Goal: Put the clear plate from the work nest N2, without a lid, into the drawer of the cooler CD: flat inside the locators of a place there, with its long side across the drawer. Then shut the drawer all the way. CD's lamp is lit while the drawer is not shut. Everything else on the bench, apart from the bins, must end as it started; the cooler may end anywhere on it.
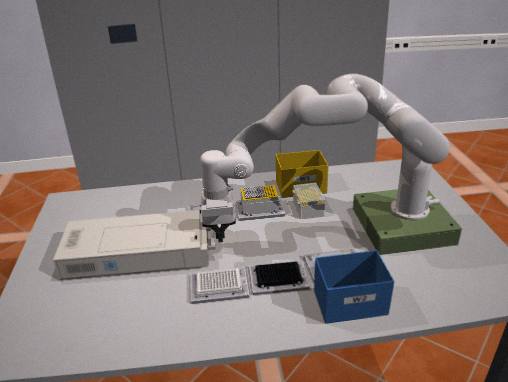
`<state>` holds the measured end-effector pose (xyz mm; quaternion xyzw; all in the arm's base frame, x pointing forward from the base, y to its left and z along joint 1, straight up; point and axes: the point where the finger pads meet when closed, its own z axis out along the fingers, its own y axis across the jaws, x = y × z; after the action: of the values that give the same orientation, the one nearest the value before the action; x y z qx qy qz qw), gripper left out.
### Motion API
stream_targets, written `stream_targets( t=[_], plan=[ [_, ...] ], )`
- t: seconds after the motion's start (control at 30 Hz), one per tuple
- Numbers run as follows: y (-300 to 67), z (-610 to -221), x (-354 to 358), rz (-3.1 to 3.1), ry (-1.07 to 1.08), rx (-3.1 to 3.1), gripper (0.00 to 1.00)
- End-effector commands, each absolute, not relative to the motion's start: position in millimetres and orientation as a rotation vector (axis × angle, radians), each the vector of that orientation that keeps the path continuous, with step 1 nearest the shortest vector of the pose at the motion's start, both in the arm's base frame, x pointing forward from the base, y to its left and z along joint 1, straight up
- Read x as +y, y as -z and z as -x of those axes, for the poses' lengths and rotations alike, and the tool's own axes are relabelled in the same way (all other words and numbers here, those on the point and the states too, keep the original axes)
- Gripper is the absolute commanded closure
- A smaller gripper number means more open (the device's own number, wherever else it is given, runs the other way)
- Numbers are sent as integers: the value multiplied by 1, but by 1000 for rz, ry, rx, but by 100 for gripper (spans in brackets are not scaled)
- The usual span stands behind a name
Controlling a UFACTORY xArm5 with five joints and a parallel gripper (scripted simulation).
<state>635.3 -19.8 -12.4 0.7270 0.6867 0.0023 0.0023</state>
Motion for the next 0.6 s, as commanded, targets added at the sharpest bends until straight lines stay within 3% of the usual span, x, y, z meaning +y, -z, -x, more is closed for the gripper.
stream_targets(
  t=[0.0,0.57],
  plan=[
    [10,-629,-19,-2275,-5,2149,100],
    [11,-604,-18,-2275,-5,2149,100]
  ],
)
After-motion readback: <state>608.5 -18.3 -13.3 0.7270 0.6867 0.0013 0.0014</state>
